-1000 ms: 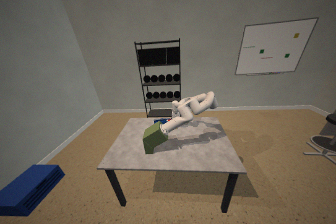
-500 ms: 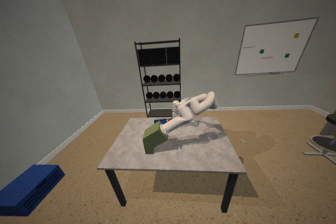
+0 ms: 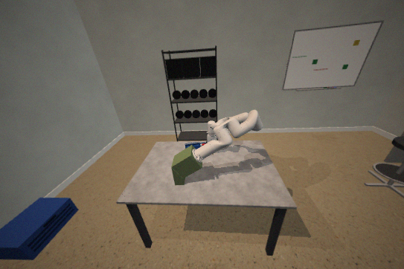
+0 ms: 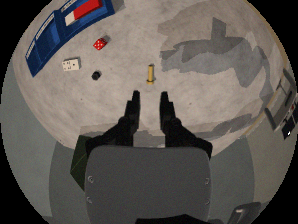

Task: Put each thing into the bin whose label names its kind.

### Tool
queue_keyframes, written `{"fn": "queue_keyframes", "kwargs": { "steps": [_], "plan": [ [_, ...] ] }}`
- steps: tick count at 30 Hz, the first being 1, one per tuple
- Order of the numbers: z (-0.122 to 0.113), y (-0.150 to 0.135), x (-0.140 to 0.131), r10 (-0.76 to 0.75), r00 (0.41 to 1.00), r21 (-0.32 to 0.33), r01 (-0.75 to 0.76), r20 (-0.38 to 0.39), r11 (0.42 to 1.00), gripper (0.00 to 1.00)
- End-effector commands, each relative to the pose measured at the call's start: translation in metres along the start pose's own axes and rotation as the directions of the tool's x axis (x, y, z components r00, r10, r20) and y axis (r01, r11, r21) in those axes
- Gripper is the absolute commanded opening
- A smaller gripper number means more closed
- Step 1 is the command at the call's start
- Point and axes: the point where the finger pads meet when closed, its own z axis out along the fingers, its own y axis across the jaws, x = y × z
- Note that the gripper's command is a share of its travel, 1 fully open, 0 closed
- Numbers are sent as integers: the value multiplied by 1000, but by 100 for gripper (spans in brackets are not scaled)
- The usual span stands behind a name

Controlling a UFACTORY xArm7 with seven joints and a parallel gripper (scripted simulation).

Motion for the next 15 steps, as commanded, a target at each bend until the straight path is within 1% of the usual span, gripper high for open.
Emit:
{"fn": "queue_keyframes", "kwargs": {
  "steps": [1,9,15],
  "plan": [
    [-1,0,1,0,1000,1,0,-4,1000,29],
    [-1,-1,1,0,1000,1,0,-4,1000,29],
    [23,-1,1,-1,1000,1,1,-4,1000,29]
  ]
}}
